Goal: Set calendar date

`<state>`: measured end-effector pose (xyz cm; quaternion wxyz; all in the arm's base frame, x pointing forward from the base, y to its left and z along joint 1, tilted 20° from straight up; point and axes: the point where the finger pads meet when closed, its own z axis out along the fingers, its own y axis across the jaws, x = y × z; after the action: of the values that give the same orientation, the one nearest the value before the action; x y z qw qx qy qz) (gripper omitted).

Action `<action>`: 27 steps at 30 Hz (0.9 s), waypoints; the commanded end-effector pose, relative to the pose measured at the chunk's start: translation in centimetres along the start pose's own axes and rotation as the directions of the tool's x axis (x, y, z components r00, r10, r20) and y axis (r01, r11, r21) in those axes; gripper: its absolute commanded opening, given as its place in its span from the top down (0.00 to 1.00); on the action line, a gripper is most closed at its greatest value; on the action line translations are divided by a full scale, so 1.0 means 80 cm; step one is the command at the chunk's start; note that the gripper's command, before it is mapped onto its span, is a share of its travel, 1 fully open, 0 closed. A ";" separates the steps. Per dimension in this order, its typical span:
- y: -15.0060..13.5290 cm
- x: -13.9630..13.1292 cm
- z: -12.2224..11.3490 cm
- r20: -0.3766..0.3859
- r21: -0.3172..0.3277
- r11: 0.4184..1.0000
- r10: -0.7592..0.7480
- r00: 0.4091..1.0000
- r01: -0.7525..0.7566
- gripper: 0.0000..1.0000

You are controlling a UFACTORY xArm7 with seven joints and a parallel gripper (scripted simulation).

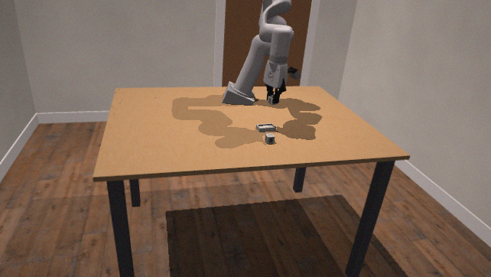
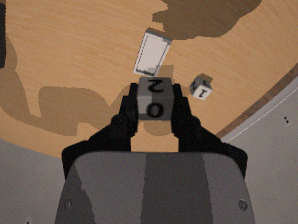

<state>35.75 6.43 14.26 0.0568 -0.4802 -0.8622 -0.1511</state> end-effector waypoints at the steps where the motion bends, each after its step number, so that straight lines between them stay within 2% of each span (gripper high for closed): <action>1: 0.001 -0.001 -0.001 -0.011 -0.008 0.989 -0.148 0.989 0.148 0.71; 4: 0.001 0.000 0.000 -0.011 -0.010 0.960 -0.278 0.960 0.278 0.71; 7: 0.001 0.000 0.000 -0.011 -0.010 0.948 -0.318 0.948 0.318 0.71; 8: 0.001 0.000 0.000 -0.011 -0.011 0.918 -0.397 0.918 0.397 0.71; 11: 0.000 0.000 0.001 -0.011 -0.012 0.883 -0.470 0.883 0.470 0.71; 15: 0.000 0.001 0.002 -0.012 -0.014 0.801 -0.598 0.801 0.598 0.71; 19: 0.000 0.001 0.004 -0.012 -0.017 0.712 -0.702 0.712 0.702 0.71; 20: -0.001 0.002 0.005 -0.012 -0.018 0.671 -0.742 0.671 0.741 0.71; 23: -0.001 0.002 0.005 -0.012 -0.018 0.667 -0.745 0.667 0.745 0.71; 27: -0.001 0.002 0.007 -0.012 -0.022 0.512 -0.859 0.512 0.859 0.71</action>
<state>35.51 6.69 13.77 -0.0092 -0.0597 -0.9842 -0.1663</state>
